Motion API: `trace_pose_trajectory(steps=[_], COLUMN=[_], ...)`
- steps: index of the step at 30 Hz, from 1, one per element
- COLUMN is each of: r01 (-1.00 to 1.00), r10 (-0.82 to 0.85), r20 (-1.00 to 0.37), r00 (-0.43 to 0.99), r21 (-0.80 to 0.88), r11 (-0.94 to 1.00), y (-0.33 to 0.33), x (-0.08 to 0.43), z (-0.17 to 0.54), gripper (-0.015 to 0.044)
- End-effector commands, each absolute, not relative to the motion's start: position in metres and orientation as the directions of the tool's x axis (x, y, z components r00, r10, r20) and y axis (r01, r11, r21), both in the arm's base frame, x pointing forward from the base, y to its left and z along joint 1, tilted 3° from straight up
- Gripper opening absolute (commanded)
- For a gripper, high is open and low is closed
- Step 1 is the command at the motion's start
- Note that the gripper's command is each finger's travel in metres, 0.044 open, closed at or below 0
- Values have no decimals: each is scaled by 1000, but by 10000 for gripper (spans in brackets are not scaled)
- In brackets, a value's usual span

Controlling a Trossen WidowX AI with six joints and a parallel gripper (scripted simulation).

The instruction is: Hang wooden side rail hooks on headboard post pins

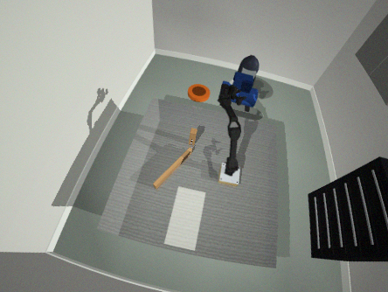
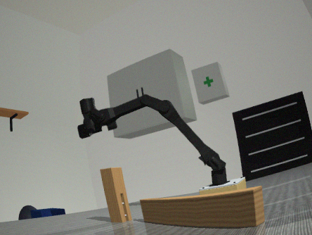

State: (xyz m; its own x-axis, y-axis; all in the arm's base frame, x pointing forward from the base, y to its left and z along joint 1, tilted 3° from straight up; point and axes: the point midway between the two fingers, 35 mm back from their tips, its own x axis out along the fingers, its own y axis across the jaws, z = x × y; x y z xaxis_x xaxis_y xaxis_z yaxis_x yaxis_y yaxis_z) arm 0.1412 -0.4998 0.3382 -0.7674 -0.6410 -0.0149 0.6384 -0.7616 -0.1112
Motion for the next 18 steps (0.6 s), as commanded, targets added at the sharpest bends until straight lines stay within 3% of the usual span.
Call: trace_pose_trajectory(steps=[1, 9, 18], r01=[644, 858, 985], r10=[-647, -860, -986], r20=[-16, -62, -140], r00=[-762, -506, -92], r21=[-112, -135, -156], r11=[-757, -495, -70], y=[-500, -479, -422], x=[142, 186, 240], z=[338, 309, 264], gripper=[426, 440, 440])
